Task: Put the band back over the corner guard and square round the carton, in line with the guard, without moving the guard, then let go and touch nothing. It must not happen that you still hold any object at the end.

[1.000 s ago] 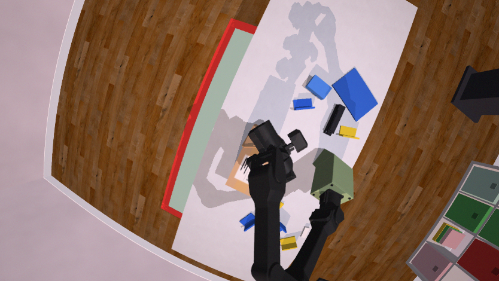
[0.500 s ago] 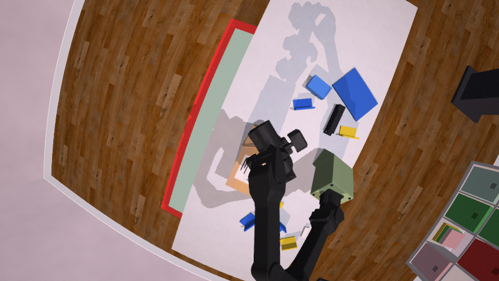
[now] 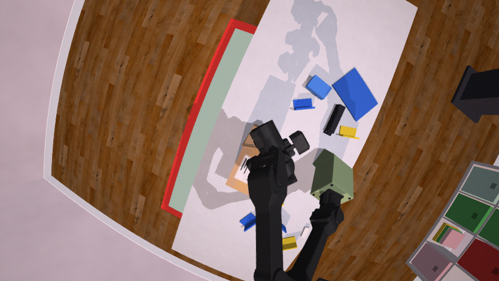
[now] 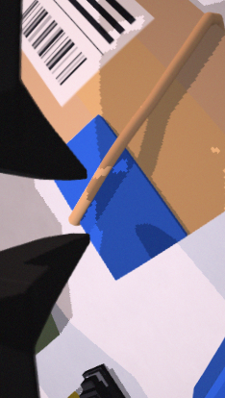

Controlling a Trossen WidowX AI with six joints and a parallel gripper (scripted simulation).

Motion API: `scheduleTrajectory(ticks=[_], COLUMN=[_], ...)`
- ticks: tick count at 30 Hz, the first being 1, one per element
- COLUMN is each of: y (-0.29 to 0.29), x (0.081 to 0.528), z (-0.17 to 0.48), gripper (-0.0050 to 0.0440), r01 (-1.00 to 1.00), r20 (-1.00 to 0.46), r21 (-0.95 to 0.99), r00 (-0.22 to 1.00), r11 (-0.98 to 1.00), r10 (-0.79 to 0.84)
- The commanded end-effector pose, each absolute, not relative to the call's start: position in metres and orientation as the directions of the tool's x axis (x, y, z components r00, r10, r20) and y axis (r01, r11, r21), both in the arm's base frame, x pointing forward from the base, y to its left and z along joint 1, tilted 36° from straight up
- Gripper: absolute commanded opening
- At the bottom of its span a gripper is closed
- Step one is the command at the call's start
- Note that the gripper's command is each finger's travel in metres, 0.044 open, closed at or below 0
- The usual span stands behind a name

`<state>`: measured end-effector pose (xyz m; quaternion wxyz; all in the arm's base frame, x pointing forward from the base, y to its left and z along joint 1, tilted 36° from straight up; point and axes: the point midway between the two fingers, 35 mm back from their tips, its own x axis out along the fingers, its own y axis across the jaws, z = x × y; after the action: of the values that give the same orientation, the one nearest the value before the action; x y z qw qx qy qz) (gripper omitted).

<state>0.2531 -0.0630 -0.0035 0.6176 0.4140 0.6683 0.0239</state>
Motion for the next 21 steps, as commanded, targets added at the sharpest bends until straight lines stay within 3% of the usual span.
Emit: scheduleTrajectory(ticks=[1,6,11,17,21], y=[-0.071,-0.071,-0.053,-0.027,-0.025], x=[0.255,0.255,0.301,0.343,0.345], z=[0.005,0.005,0.023,0.046,0.047], gripper=[0.0121,0.0121,0.0001,0.0000,0.0000], r01=[0.516,0.516,0.525,0.525,0.525], r20=[-0.810,-0.810,-0.814,-0.814,-0.814], r21=[0.544,0.544,0.535,0.535,0.535], r00=[0.118,0.118,0.110,0.110,0.110], r11=[0.662,0.662,0.662,0.662,0.662], r10=[0.574,0.574,0.571,0.571,0.571])
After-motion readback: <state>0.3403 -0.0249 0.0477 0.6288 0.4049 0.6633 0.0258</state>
